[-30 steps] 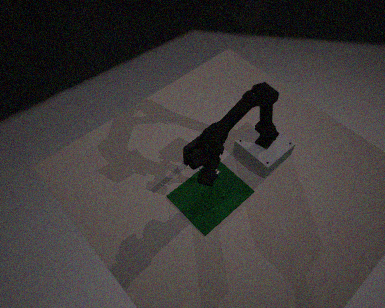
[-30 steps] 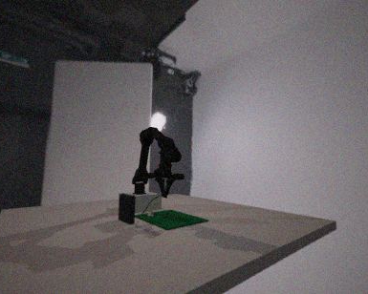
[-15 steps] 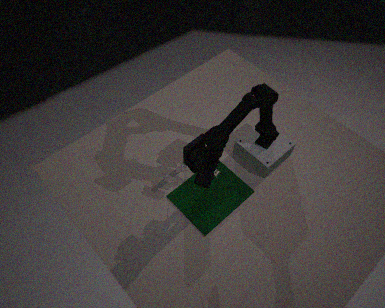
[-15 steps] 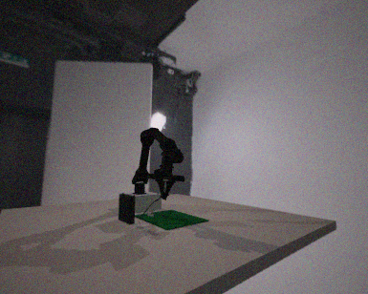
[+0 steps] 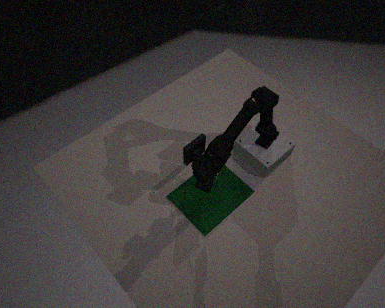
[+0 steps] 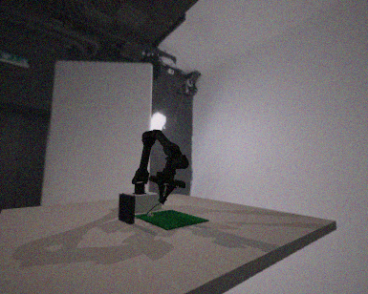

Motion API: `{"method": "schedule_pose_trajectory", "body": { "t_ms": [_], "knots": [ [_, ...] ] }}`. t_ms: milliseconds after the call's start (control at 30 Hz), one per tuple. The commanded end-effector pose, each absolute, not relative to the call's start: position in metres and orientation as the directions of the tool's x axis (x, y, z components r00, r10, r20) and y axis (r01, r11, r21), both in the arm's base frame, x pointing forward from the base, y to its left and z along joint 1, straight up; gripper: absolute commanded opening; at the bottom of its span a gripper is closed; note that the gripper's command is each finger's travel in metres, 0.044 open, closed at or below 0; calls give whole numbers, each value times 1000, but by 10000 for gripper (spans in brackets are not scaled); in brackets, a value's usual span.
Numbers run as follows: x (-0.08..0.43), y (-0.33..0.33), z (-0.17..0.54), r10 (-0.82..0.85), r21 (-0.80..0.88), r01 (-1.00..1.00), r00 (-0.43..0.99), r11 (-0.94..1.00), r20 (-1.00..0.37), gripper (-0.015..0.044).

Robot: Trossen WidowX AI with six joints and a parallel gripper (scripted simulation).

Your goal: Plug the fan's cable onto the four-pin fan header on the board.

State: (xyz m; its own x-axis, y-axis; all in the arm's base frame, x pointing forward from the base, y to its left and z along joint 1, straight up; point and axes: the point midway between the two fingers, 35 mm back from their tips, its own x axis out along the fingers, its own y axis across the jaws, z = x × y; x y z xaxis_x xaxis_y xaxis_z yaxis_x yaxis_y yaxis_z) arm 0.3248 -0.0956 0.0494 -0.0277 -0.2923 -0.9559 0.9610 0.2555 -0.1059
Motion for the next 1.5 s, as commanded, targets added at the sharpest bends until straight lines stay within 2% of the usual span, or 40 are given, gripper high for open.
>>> {"method": "schedule_pose_trajectory", "body": {
  "t_ms": [0, 700, 1467],
  "knots": [
    [322, -96, 41, -352, -135, 960, -42, 244, -935, 0],
    [321, -95, 28, -608, -172, 964, -13, 204, -794, 0],
    [320, -86, 28, -820, -130, 973, 86, 192, -566, 0]
  ]
}}
